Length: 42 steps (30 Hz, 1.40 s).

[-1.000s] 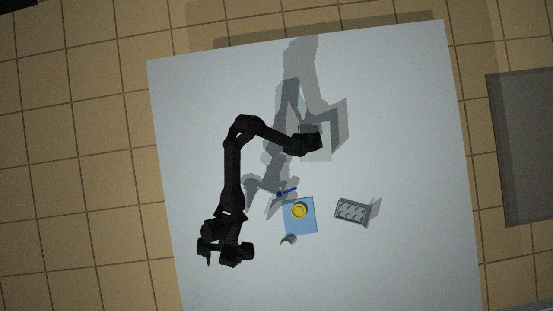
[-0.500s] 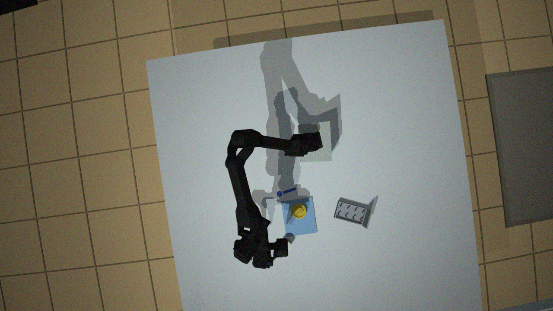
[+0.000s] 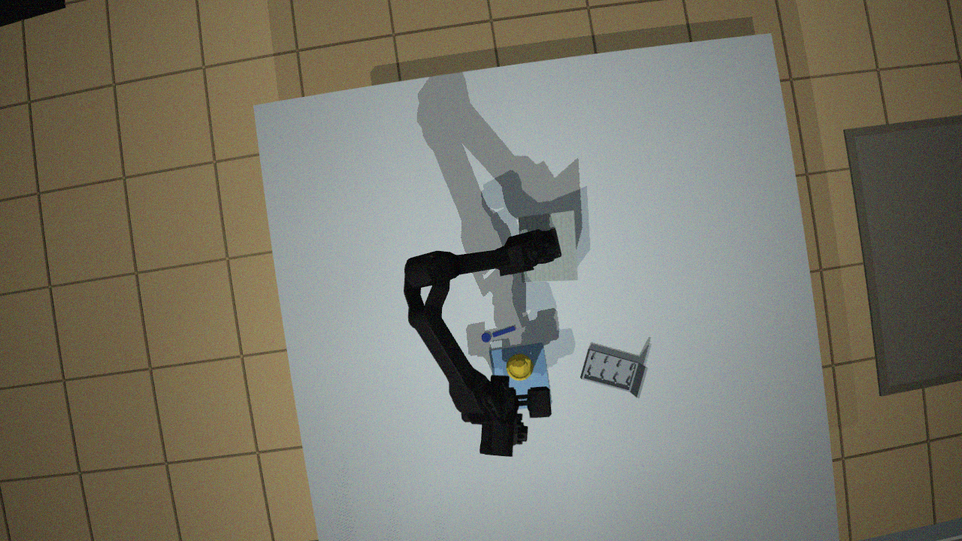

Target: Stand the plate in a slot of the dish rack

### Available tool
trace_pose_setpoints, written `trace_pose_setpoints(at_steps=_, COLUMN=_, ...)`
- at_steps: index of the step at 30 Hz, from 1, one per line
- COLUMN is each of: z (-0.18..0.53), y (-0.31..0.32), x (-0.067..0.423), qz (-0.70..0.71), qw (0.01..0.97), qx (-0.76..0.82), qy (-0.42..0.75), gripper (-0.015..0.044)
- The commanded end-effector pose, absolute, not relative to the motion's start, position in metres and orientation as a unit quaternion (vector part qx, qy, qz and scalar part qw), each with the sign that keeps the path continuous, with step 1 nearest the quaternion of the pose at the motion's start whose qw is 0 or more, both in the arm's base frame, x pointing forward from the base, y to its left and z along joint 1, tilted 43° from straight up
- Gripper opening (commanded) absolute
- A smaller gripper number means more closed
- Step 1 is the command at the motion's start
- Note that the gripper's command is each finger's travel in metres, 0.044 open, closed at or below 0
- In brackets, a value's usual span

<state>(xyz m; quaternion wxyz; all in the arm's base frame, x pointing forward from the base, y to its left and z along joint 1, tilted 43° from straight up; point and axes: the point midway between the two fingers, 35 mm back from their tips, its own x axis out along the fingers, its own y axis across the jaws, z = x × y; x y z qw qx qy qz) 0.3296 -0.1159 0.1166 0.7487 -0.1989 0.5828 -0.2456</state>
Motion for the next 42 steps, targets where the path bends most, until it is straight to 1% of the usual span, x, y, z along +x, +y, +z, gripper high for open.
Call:
trace_pose_setpoints(at_steps=1, z=0.092, y=-0.105, x=0.307, qz=-0.262, qw=0.704, qx=-0.197, qy=0.63, gripper=0.04)
trace_pose_setpoints(at_steps=6, z=0.072, y=-0.094, x=0.276, qz=-0.291, qw=0.644, qx=-0.206, qy=0.677, gripper=0.04)
trace_pose_setpoints(at_steps=9, z=0.068, y=-0.092, x=0.268, qz=-0.3, qw=0.626, qx=-0.212, qy=0.687, gripper=0.04)
trace_pose_setpoints(at_steps=42, z=0.037, y=-0.124, x=0.264, qz=-0.301, qw=0.626, qx=-0.213, qy=0.687, gripper=0.04)
